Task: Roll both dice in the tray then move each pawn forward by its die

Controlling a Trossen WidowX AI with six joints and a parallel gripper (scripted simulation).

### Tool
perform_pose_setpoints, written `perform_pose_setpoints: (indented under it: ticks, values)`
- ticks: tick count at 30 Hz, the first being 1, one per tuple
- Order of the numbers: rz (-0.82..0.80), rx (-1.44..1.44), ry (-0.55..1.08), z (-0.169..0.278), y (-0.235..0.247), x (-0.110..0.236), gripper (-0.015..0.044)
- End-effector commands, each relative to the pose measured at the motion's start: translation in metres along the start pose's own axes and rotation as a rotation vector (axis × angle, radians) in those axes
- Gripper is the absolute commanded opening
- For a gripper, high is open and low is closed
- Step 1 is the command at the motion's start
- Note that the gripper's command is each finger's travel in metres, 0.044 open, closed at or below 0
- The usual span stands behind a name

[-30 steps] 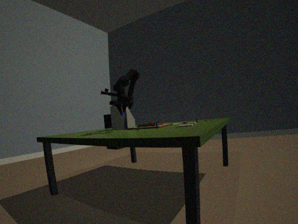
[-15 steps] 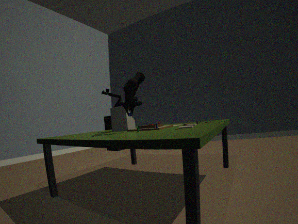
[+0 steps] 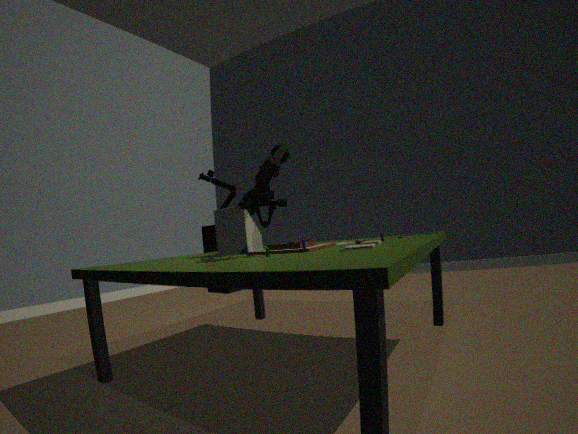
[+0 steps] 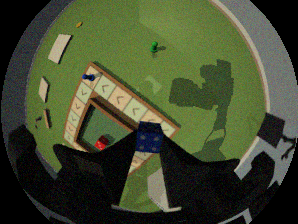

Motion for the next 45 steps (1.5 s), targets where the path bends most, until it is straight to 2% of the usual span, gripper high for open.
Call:
perform_pose_setpoints:
  ticks: [1, 20, 27, 37, 45]
  values:
    - [-0.008, -0.101, 0.000, 0.014, 0.010, -0.002, 0.0000]
    - [-0.002, -0.547, 0.045, 0.082, 0.038, -0.023, 0.0000]
    - [0.003, -0.563, 0.043, 0.084, 0.038, -0.024, 0.0000]
    - [0.134, -0.565, -0.250, 0.097, 0.037, -0.037, 0.0000]
    - [0.152, -0.557, -0.516, 0.107, 0.038, -0.045, 0.0000]
Point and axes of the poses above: the point midway between the two fingers, 35 mm back from their tips, its own x axis back along the fingers, its own y axis across the jaws, z = x × y, the point moved 5 cm from there along x, back along the fingers, and after that the axes turned 13 degrees about -x, right-handed, at the moved point
